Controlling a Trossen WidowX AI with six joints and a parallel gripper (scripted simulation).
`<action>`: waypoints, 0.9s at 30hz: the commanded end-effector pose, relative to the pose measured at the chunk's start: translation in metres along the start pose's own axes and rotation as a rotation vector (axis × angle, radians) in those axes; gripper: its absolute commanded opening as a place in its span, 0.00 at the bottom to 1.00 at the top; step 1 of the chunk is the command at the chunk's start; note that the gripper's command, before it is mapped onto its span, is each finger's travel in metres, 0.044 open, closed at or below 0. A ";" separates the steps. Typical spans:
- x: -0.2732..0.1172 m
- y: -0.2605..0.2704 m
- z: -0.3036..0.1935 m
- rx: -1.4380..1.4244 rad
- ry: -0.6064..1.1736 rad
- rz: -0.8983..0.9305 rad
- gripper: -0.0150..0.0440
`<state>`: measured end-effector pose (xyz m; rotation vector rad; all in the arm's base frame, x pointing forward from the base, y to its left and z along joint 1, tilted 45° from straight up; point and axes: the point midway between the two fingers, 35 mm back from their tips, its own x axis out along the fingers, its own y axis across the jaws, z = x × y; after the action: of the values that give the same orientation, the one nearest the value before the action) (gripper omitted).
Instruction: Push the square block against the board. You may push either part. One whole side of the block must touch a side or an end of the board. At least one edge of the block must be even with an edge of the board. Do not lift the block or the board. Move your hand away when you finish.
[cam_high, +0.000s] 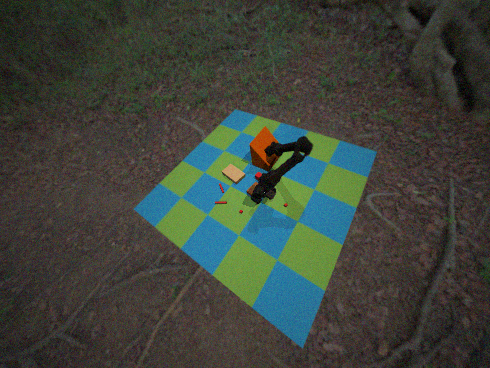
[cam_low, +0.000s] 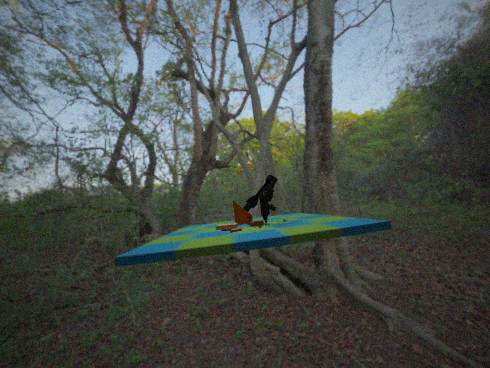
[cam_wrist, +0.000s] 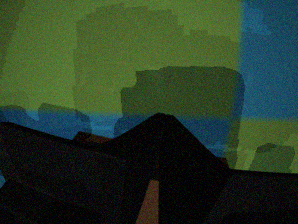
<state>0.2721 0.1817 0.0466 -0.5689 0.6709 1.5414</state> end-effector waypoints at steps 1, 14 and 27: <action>0.002 0.000 -0.010 0.006 0.007 0.005 0.25; 0.002 -0.002 -0.031 0.006 0.012 0.004 0.25; 0.002 -0.003 -0.051 0.006 0.015 0.004 0.25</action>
<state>0.2771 0.1513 0.0180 -0.5780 0.6686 1.5340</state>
